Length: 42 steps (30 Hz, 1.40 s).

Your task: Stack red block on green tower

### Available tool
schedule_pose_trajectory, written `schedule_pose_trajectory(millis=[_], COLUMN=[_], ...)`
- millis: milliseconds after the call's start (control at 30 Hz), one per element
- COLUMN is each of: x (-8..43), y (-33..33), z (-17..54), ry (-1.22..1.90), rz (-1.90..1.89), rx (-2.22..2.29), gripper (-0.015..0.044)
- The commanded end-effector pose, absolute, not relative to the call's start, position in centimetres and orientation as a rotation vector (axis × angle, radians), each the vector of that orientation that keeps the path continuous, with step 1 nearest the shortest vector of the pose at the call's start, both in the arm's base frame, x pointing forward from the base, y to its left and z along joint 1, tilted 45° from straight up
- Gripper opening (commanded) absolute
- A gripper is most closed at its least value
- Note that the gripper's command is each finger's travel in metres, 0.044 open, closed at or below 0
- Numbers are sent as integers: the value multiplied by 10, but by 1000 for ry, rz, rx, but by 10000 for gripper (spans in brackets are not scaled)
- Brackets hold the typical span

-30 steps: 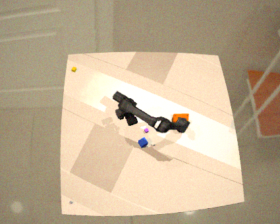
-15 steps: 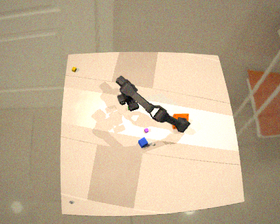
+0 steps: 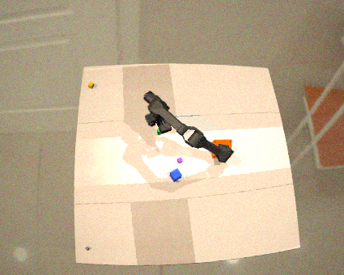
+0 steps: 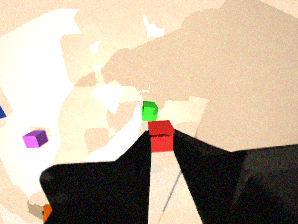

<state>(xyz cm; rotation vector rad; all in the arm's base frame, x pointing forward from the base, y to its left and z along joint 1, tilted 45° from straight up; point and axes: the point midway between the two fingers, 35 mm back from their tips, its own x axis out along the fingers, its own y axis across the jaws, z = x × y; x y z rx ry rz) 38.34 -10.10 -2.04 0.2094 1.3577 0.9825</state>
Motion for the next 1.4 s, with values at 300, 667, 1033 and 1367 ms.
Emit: schedule_pose_trajectory(millis=[300,667,1033,1367], x=[379,375,376,375], y=[-81,-61,-63,-62], z=[-36,-56,-55,-56], ry=[1356,1355,1355,1359], rz=[981,982,981,986], rx=[214,214,214,215], gripper=[0,0,0,210])
